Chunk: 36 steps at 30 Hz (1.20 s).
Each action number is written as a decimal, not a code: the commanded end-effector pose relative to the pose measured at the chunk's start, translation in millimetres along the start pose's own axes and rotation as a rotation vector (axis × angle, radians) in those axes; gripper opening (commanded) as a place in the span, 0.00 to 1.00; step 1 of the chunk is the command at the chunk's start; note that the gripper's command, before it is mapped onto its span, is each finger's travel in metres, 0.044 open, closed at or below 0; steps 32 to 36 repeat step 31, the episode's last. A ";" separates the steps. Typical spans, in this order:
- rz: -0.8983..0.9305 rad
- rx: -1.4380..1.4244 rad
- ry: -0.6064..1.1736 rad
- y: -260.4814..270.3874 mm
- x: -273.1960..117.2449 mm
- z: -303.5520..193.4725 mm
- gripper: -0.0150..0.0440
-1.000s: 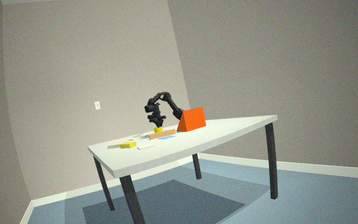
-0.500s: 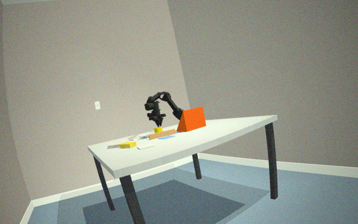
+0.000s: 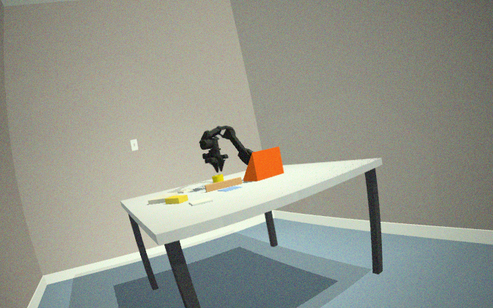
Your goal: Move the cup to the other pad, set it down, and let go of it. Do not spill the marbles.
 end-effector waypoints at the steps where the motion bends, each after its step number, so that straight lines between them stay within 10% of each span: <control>1: -0.001 -0.001 0.000 -0.1 0.4 -0.1 0.72; 8: 0.006 -0.006 0.002 0.5 -5.9 -0.1 1.00; 36: 0.051 -0.054 0.007 -1.6 -59.5 1.5 1.00</control>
Point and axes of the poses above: the point midway between the two fingers, 35 mm back from their tips, its own x axis out along the fingers, its own y axis across the jaws, z = x × y, the point moved 1 cm from there along -x, back along the fingers, and after that the axes turned 12 degrees about x, right-handed, at the moved point
